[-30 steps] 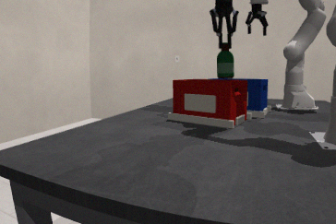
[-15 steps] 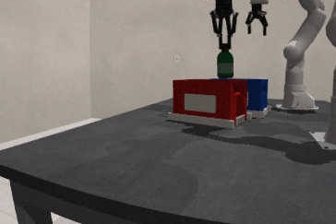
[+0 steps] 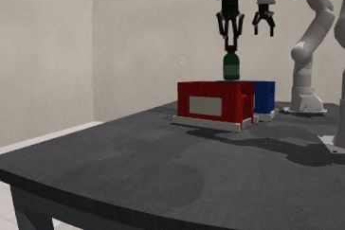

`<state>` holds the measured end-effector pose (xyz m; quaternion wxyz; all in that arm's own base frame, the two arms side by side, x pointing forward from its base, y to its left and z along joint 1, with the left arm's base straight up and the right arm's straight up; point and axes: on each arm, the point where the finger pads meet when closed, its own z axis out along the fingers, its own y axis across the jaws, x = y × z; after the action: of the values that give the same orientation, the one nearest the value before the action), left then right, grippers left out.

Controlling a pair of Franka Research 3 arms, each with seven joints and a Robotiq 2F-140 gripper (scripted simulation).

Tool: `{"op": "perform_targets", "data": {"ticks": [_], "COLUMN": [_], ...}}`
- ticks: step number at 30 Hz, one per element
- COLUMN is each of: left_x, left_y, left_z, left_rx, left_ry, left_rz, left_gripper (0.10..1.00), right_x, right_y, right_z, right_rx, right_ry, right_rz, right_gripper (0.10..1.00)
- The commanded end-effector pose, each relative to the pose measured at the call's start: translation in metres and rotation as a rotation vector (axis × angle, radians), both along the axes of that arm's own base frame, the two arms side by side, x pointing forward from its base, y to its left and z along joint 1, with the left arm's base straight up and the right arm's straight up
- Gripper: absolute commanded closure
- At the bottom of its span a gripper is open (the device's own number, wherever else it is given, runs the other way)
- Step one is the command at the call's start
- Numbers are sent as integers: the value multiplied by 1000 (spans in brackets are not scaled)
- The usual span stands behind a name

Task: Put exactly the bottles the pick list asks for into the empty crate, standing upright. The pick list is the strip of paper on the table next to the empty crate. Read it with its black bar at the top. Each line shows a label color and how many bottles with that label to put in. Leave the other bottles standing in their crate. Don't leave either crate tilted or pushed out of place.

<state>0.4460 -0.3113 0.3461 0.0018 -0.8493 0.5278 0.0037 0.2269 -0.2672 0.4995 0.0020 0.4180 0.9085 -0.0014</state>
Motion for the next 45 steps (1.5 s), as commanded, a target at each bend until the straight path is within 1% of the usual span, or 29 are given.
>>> {"op": "perform_targets", "data": {"ticks": [1,3,45], "left_x": [0,0,9], "left_y": [-9,-9,-85], "left_z": [4,4,4], "left_rx": [-7,-7,-7], "left_ry": [-4,-4,-4], "left_rz": [18,18,18], "left_gripper": [999,999,999], "right_x": [0,0,0], "right_y": [1,1,1], "right_z": [0,0,0], "right_rx": [3,3,3], "right_ry": [3,3,3], "right_rz": [-4,-4,-4], "right_gripper": [98,98,98]}}
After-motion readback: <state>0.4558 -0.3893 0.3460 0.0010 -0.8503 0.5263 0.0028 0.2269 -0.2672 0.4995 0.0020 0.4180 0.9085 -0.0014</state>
